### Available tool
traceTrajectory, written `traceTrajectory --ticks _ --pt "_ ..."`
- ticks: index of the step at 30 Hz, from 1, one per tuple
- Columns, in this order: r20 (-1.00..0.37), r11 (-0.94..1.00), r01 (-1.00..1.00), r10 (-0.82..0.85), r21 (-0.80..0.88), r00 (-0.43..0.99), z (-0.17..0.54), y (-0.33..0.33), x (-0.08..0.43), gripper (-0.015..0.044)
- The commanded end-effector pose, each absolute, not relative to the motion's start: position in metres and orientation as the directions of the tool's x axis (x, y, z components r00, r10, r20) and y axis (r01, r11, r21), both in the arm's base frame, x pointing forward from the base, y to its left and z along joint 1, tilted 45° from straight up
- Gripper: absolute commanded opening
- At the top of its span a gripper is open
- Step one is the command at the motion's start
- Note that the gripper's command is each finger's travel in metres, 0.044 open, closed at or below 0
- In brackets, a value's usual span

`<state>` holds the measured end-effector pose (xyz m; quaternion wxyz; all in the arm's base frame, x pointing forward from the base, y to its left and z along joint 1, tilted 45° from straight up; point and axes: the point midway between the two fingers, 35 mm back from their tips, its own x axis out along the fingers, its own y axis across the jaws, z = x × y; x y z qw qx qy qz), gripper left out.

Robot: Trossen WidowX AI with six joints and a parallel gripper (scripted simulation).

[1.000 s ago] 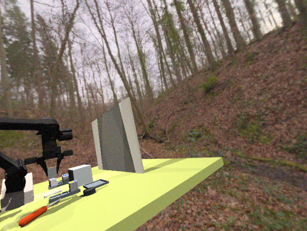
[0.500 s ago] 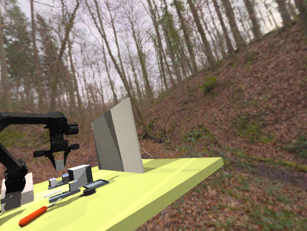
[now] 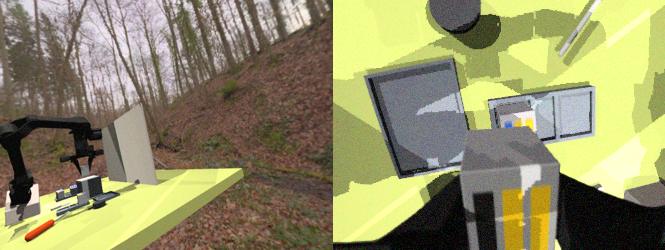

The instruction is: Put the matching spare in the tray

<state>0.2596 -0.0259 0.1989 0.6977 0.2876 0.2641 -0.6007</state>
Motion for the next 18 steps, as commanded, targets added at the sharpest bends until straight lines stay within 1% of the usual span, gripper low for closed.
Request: traceTrajectory --ticks 1,12,18 --pt "-0.712 0.119 0.989 -0.687 0.087 0.146 0.201 -0.024 0.282 0.0" --pt "-0.71 0.116 0.989 -0.689 0.093 0.148 0.196 -0.023 0.333 0.0" --pt "-0.71 0.116 0.989 -0.689 0.093 0.148 0.195 -0.022 0.335 0.0"
